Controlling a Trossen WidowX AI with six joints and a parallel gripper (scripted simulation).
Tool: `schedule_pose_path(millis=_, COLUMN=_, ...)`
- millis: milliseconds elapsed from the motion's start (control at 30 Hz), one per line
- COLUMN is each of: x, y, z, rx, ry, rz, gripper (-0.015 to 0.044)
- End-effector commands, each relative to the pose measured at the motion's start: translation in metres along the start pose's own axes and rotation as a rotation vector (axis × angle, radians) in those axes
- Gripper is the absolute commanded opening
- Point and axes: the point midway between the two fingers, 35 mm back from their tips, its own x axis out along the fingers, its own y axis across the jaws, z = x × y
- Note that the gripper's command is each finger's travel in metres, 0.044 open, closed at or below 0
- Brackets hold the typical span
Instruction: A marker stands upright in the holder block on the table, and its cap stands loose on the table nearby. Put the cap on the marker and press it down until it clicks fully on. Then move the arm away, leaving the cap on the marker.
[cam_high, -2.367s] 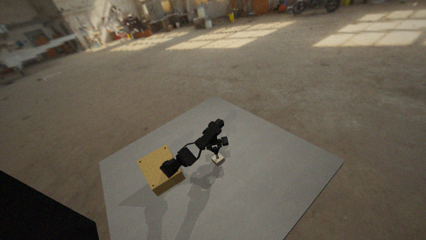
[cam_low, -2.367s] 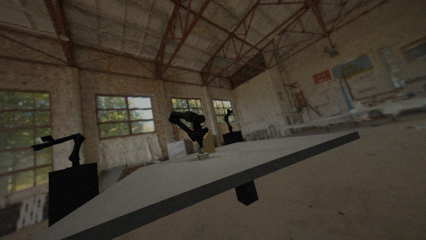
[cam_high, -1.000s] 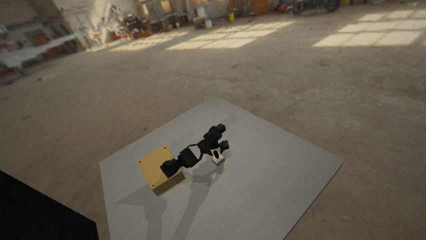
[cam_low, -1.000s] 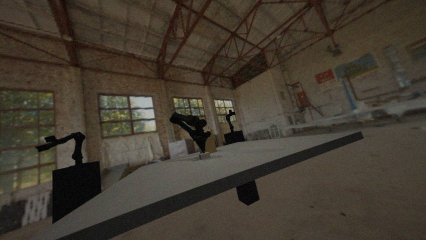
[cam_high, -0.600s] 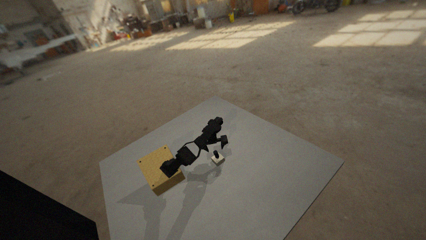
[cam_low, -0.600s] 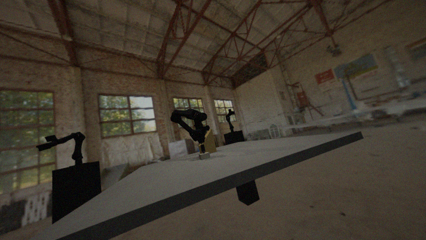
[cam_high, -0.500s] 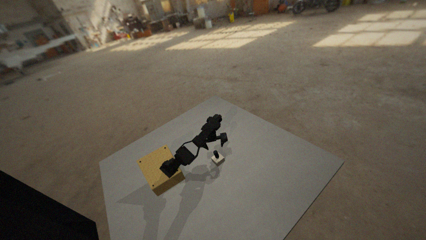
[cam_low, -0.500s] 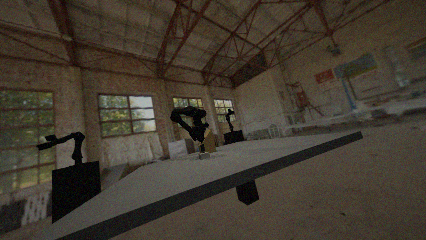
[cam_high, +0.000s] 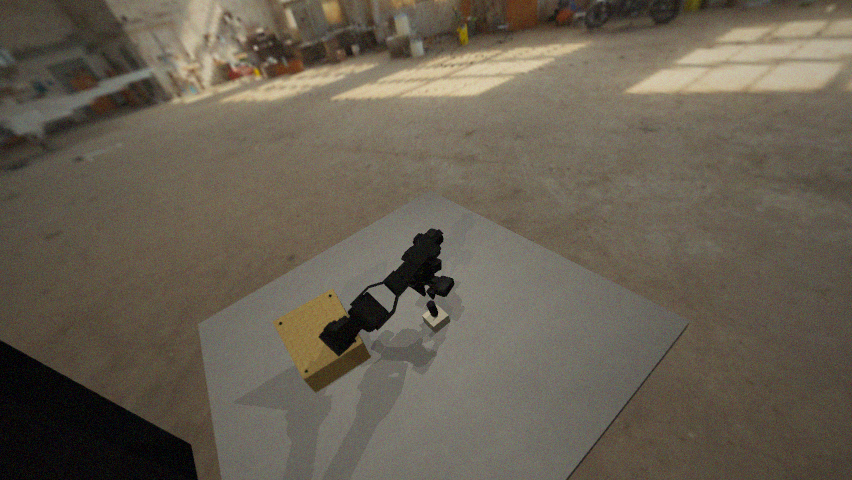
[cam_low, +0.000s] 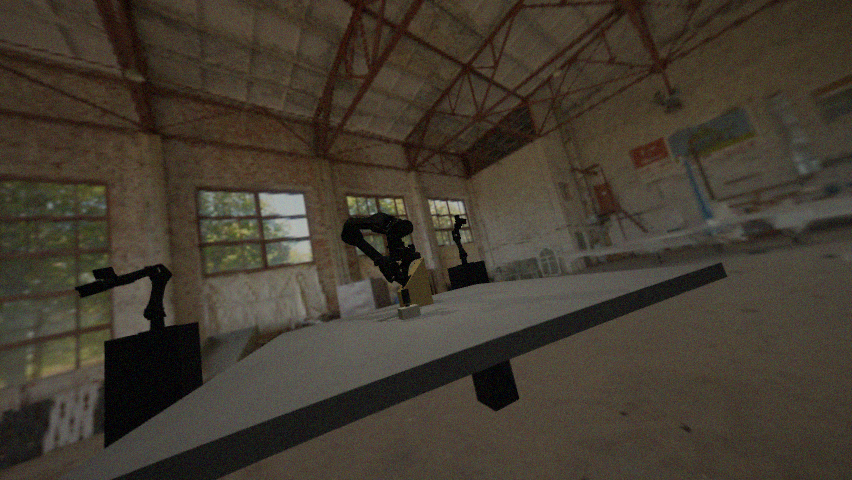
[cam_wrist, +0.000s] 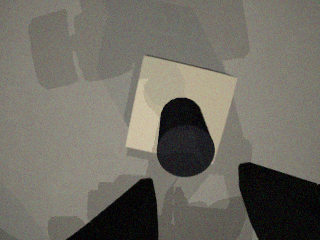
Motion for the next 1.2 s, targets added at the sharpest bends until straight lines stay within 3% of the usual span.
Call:
schedule_pose_path(millis=0, x=0.004, y=0.001, z=-0.002, rx=0.374, ry=-0.001, rz=-0.002, gripper=0.0046)
schedule_pose_path(millis=67, x=0.004, y=0.001, z=-0.002, rx=0.374, ry=-0.001, rz=-0.002, gripper=0.0)
schedule_pose_path(millis=1167, x=0.036, y=0.001, z=-0.002, rx=0.375, ry=-0.001, rz=-0.003, gripper=0.0)
